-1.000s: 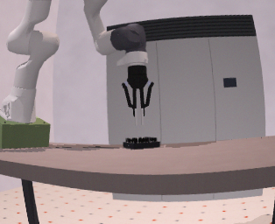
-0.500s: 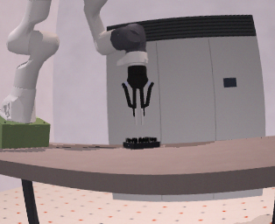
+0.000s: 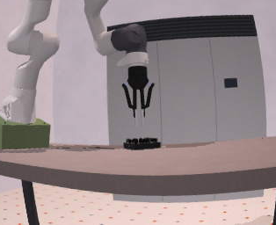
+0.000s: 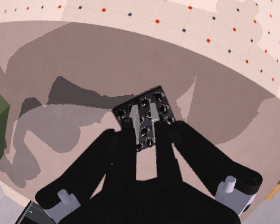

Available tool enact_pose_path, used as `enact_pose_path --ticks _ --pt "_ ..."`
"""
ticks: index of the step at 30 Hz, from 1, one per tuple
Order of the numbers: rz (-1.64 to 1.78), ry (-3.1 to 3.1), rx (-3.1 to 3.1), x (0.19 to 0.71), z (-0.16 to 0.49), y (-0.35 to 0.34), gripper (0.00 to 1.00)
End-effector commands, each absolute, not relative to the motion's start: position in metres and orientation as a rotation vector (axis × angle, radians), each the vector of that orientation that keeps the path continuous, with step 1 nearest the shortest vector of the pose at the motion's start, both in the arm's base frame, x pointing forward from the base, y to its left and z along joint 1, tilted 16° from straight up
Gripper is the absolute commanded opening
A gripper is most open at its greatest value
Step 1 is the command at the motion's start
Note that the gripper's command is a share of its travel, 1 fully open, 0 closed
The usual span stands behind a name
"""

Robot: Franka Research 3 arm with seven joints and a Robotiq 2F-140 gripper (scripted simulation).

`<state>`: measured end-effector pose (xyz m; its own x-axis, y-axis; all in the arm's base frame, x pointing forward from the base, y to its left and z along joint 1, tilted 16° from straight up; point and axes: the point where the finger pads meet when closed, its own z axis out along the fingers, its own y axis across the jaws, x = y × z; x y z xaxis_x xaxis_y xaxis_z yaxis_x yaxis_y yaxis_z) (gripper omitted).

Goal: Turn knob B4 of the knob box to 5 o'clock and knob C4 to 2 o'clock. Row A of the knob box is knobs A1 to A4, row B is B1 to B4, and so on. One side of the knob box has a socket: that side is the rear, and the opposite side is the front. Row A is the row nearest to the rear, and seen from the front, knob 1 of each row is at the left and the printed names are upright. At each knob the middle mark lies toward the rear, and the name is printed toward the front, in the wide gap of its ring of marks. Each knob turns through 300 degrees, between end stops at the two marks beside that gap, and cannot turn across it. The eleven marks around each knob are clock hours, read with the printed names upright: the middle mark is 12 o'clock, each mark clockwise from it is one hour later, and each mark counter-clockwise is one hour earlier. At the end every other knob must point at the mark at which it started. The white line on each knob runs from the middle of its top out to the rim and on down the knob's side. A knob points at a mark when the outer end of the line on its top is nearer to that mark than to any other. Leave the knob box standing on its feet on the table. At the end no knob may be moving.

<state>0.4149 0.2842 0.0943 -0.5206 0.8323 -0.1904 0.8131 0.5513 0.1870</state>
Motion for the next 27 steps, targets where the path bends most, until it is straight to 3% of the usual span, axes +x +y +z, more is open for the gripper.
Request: enact_pose_path --ticks 1,27 --pt "0.109 2.536 1.362 0.416 0.094 0.285 0.12" --pt "0.109 2.536 1.362 0.423 0.07 0.283 0.12"
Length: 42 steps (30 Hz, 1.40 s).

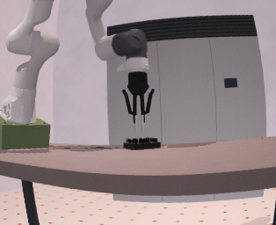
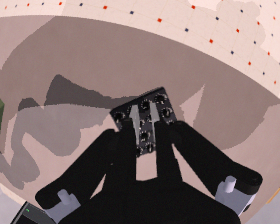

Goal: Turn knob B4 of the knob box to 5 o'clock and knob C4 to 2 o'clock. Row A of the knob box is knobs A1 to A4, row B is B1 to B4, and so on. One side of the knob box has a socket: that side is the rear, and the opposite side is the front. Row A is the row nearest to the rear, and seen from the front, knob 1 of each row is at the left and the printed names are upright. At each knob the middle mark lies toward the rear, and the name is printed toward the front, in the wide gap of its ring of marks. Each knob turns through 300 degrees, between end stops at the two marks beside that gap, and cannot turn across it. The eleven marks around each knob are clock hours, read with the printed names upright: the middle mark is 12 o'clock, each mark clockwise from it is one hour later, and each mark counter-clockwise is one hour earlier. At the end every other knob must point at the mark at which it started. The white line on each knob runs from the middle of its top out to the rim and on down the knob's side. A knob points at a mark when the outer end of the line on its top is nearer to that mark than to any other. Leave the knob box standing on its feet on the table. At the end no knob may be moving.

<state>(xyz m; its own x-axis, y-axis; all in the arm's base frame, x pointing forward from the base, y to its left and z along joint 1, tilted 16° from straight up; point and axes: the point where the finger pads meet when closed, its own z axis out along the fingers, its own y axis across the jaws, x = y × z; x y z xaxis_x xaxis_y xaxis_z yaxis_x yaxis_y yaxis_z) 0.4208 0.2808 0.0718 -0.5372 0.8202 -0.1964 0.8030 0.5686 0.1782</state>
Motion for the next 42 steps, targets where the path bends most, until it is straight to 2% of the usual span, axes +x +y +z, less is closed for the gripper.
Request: enact_pose_path --ticks 1,42 --pt "0.109 2.536 1.362 0.423 0.068 0.283 0.12" --pt "0.109 2.536 1.362 0.427 0.054 0.282 0.12"
